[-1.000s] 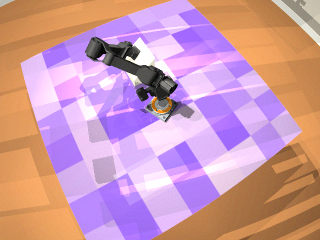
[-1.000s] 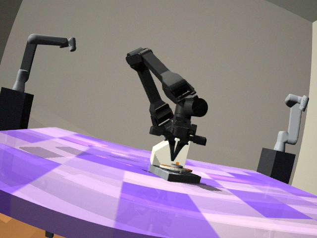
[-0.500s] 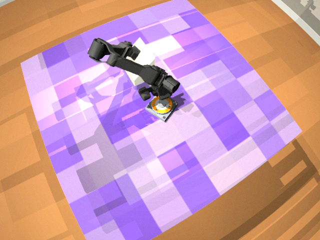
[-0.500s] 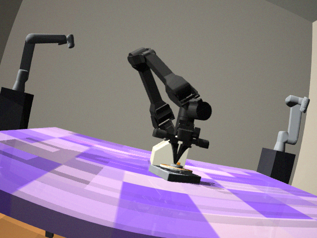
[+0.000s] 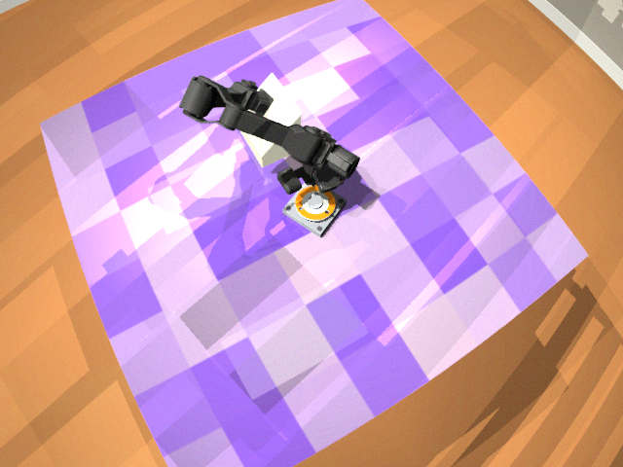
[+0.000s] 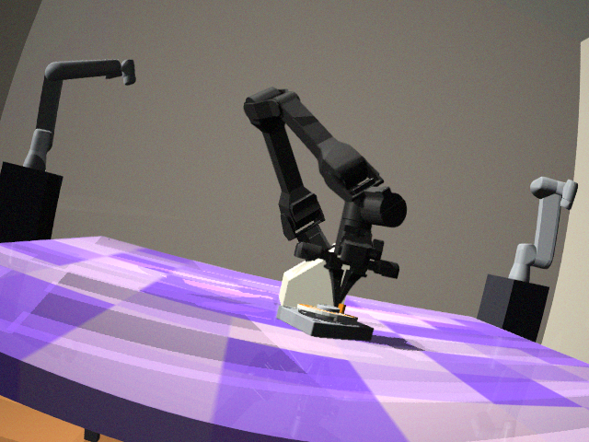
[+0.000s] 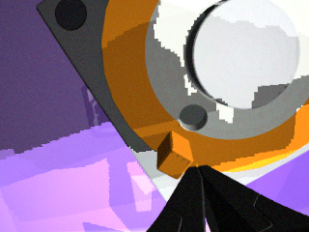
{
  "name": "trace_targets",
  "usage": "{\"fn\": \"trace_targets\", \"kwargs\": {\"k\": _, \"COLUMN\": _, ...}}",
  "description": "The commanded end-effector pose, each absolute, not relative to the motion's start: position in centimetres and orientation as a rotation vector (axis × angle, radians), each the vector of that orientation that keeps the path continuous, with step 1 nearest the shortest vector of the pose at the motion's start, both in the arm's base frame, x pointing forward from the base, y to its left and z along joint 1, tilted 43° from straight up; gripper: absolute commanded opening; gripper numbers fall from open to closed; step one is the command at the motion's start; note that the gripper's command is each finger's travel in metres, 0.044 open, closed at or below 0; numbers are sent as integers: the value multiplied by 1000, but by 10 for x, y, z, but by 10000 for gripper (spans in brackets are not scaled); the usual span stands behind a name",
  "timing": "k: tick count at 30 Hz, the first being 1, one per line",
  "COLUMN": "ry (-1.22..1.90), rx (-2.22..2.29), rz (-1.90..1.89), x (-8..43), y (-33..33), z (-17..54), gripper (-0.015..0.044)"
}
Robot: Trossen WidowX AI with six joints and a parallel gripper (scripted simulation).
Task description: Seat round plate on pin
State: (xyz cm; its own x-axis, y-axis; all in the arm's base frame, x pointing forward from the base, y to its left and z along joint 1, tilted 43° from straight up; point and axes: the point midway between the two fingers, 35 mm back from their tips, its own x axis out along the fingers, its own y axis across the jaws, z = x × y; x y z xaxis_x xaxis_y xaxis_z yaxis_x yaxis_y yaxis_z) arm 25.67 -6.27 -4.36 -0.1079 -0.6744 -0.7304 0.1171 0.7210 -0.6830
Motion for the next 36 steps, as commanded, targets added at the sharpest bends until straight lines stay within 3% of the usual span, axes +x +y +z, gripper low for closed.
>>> {"fn": "trace_targets", "kwargs": {"k": 1, "ry": 1541, "rx": -461, "rz": -712, "x": 261, "y": -58, "z": -48, "gripper": 0}}
{"fn": "trace_targets", "kwargs": {"k": 36, "ry": 1539, "rx": -459, "rz": -711, "x": 298, "y": -46, "z": -61, "gripper": 0}}
